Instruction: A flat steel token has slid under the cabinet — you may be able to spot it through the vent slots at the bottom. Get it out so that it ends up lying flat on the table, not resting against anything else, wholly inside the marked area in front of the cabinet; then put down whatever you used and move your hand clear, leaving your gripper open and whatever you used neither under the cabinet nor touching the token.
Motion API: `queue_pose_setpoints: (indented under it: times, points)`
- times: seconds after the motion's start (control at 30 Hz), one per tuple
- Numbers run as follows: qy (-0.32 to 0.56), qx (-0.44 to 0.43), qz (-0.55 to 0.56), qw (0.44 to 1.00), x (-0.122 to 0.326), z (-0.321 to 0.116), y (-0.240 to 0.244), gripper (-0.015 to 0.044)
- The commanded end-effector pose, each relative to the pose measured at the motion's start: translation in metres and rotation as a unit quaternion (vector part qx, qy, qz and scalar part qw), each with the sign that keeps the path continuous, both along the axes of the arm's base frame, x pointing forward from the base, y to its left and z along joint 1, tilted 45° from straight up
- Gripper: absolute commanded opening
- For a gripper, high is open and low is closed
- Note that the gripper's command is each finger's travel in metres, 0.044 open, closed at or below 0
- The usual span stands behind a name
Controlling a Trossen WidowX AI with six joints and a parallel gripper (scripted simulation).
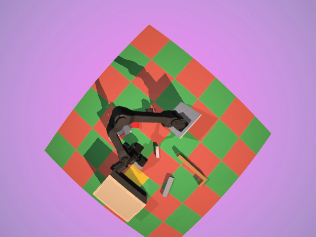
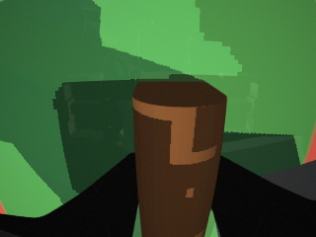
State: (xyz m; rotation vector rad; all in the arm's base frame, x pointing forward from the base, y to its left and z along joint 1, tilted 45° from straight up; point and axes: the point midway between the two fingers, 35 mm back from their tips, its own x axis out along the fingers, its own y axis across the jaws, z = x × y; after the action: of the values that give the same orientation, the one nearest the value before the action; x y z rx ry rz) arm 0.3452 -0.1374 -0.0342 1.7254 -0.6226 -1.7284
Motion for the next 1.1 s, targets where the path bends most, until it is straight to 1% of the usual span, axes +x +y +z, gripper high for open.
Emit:
queue_pose_setpoints:
  times: [0.0,1.07]
  points:
    - [-0.008,0.000,-0.001,1.000,0.010,0.001,0.000,0.0000]
    - [-0.009,0.000,-0.001,1.000,0.040,0.001,0.002,0.0000]
